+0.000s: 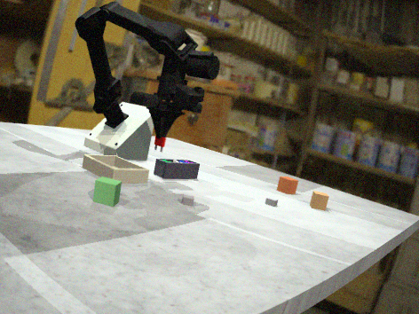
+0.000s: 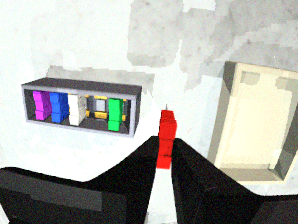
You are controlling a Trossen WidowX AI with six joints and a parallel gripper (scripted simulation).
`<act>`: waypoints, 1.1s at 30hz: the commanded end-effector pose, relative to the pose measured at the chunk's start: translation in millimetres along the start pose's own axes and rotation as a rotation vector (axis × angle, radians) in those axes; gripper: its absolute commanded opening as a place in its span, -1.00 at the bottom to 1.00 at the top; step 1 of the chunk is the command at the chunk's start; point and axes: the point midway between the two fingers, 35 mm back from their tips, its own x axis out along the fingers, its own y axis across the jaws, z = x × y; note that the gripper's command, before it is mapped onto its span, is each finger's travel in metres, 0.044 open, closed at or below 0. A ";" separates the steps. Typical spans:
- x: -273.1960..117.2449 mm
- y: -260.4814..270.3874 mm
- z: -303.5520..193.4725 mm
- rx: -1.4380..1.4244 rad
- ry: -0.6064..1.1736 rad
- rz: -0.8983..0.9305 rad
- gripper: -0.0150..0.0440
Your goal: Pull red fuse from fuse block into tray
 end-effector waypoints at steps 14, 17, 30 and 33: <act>-3.8 -110.0 -16.4 0.004 -0.002 -0.028 -0.49; -3.6 -110.0 -16.4 0.004 -0.002 -0.028 -0.49; 16.1 -110.5 -15.6 0.005 -0.003 -0.028 -0.49; 20.9 -110.7 -15.7 0.005 -0.003 -0.028 -0.49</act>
